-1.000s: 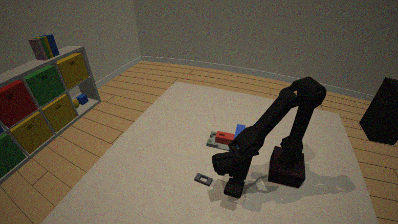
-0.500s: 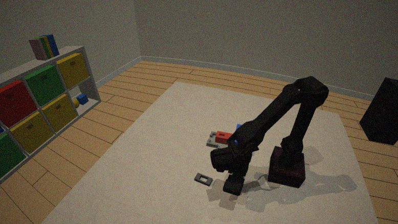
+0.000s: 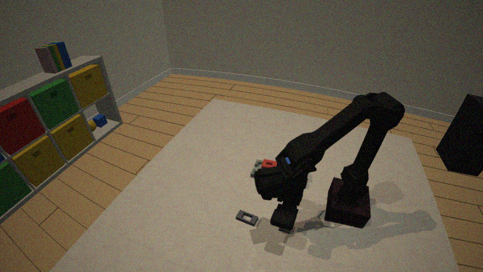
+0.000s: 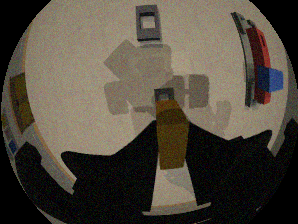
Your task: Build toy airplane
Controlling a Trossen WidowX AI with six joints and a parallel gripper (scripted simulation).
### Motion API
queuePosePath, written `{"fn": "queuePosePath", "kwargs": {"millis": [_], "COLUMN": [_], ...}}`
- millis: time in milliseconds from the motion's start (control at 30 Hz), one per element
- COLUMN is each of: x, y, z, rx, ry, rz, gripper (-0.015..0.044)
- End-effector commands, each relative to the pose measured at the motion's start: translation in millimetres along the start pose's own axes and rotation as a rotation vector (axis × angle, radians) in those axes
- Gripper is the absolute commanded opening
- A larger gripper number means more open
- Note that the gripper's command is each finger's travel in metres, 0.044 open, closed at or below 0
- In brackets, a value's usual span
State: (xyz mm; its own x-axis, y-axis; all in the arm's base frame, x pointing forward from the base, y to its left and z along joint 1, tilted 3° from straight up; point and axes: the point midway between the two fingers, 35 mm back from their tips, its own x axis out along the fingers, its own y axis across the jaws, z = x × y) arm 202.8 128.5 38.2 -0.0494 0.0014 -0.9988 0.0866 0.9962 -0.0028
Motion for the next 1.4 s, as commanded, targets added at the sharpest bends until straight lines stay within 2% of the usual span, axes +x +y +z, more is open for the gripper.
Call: {"fn": "queuePosePath", "kwargs": {"millis": [0, 533, 1367], "x": [-14.9, -63.3, -59.3], "y": [0.2, -4.9, -33.7], "z": [0.0, -7.3, 38.5], "rx": [-0.003, -0.004, -0.022], "ry": [-0.007, -0.010, -0.018], "rz": [0.006, 0.008, 0.006], "gripper": [0.0000, 0.0000, 0.0000]}}
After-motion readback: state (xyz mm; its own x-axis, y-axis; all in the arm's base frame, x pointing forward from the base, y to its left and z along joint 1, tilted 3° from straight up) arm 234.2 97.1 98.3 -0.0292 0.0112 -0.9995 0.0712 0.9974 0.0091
